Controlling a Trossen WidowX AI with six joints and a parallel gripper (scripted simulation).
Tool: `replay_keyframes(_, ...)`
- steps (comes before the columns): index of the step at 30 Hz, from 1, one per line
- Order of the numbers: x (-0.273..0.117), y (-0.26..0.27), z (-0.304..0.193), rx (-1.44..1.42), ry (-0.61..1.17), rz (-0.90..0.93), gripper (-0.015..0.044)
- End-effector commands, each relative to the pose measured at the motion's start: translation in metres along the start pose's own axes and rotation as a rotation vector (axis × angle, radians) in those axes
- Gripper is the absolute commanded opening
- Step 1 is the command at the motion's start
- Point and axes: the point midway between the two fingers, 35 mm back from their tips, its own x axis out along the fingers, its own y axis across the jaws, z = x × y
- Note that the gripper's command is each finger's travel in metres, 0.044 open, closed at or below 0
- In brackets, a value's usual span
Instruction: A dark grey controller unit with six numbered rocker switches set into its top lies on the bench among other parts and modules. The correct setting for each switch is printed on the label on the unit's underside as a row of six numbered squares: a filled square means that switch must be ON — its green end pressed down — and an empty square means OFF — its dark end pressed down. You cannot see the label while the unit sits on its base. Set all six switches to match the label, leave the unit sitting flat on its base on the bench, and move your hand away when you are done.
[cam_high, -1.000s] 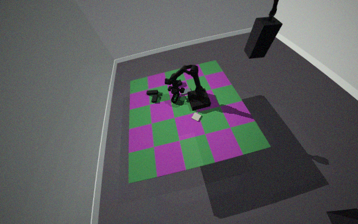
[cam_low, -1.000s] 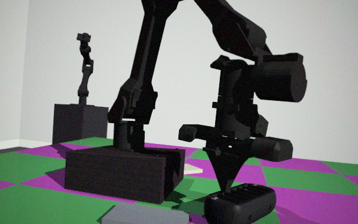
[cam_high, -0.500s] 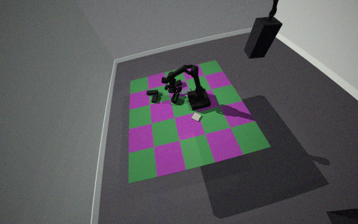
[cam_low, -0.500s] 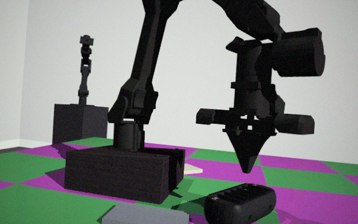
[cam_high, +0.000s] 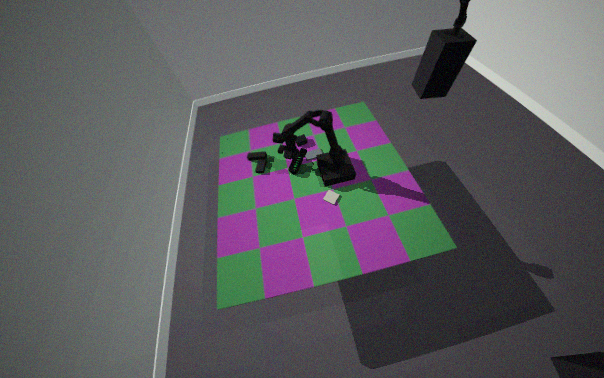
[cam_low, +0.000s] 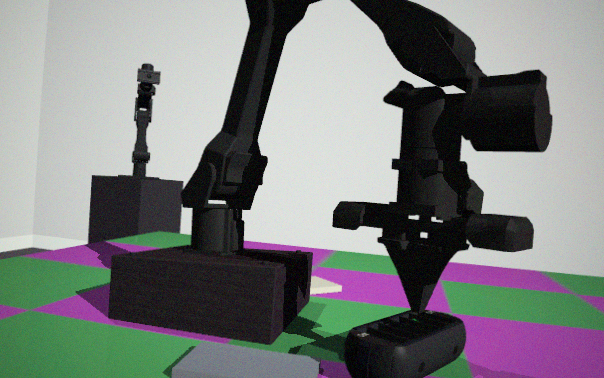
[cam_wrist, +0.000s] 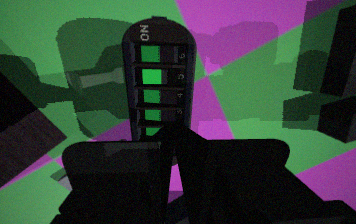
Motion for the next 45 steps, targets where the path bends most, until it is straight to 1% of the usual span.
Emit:
replay_keyframes(1,0.010,0.002,0.000,0.005,-0.004,0.011,0.0000)
replay_keyframes(13,0.027,0.002,0.000,0.005,-0.004,0.011,0.0000)
replay_keyframes(45,0.028,0.002,0.000,0.005,-0.004,0.011,0.0000)
